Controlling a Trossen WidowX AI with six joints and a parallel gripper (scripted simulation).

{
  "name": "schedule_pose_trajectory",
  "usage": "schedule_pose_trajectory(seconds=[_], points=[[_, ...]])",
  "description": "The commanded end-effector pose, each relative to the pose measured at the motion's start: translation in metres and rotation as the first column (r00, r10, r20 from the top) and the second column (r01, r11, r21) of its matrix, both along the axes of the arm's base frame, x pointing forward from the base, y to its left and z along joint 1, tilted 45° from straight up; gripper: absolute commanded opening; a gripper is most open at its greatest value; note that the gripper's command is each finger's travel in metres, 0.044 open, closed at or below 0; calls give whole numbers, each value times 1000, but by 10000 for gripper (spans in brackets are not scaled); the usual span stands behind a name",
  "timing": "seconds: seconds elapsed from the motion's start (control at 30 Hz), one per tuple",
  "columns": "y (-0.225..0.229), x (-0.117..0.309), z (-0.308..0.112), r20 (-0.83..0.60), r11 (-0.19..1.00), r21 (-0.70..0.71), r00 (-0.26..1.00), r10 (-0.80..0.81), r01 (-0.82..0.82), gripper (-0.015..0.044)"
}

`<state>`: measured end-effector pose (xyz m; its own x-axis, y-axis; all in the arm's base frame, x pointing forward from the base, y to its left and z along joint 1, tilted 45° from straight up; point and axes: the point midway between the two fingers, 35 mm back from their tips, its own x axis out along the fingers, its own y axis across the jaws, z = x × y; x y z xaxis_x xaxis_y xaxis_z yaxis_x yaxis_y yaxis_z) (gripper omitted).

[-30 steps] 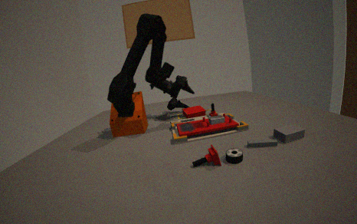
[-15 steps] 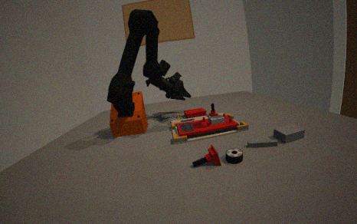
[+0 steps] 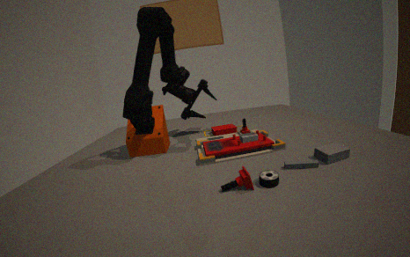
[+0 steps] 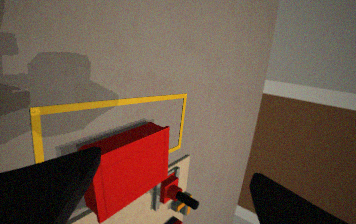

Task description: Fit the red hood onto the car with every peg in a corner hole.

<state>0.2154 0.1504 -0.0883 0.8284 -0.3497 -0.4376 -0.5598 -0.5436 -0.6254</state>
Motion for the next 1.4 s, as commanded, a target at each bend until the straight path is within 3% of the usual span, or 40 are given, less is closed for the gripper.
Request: schedule_pose_trajectory(seconds=[0.0, 0.3, 0.5, 0.57, 0.67, 0.7, 0.87, 1.0, 1.13, 1.2, 1.37], points=[[-2, 0, -1, 3, 1000, 13, 1000, -12, 12, 440], [-2, 0, -1, 3, 1000, 13, 1000, -12, 12, 440], [-2, 0, -1, 3, 1000, 13, 1000, -12, 12, 282], [-1, 4, -3, -2, 997, 48, 999, -52, 52, 335], [-1, 17, -9, -29, 953, 188, 971, -238, 239, 414], [-1, 22, -10, -42, 923, 233, 951, -306, 307, 440], [-9, 44, -5, -111, 665, 420, 762, -638, 618, 440], [-20, 58, 9, -162, 357, 522, 501, -850, 775, 440], [-34, 68, 31, -194, 32, 593, 181, -964, 805, 440], [-37, 69, 35, -197, -22, 604, 122, -973, 797, 440], [-37, 69, 35, -197, -22, 604, 122, -973, 797, 440]])
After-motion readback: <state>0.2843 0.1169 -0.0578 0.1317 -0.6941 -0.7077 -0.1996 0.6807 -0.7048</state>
